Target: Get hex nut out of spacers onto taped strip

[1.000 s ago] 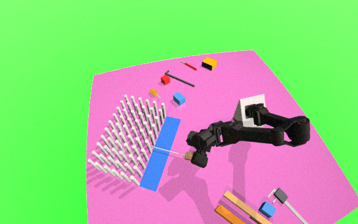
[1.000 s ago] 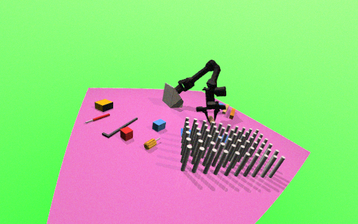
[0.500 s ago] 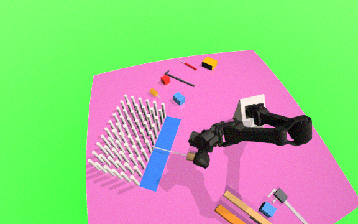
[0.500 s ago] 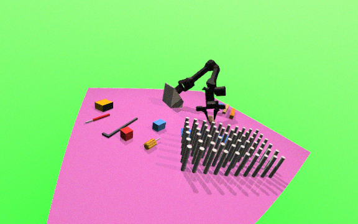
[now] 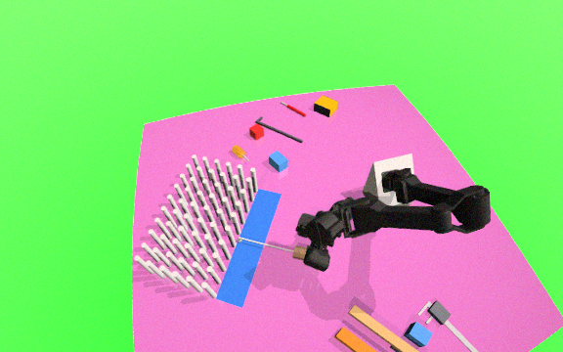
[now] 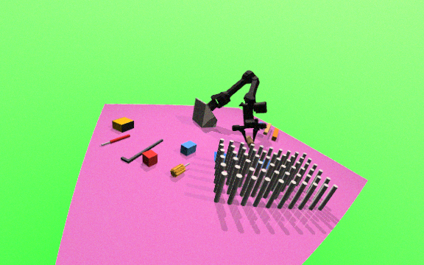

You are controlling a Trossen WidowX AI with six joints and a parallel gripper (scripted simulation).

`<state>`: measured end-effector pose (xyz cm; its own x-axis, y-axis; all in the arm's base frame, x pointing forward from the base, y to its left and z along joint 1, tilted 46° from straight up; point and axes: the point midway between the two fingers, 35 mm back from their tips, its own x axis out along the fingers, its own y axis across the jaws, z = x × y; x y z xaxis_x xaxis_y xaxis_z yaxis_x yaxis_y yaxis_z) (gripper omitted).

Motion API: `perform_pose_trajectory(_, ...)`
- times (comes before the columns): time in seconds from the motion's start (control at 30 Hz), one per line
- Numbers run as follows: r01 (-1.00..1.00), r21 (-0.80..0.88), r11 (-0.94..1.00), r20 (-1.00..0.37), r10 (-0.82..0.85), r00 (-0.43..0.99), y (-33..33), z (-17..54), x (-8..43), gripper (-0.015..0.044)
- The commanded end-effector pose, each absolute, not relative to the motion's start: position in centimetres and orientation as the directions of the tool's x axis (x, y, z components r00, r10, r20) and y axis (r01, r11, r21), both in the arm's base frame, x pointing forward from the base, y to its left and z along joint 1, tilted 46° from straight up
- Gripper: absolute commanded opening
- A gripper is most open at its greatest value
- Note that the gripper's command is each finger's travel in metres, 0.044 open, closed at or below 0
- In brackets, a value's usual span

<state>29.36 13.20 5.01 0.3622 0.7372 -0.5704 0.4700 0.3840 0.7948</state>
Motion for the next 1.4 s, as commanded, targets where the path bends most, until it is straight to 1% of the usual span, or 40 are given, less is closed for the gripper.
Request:
perform_pose_trajectory(0.0, 0.476, 0.792, 0.383, -0.574, 0.733, 0.365, 13.2, 5.0, 29.1, 0.0000)
perform_pose_trajectory(1.2, 0.470, 0.794, 0.386, -0.572, 0.734, 0.364, 12.2, 6.5, 29.2, 0.0000)
perform_pose_trajectory(1.37, 0.470, 0.794, 0.386, -0.572, 0.735, 0.364, 12.2, 6.9, 28.7, 0.0000)
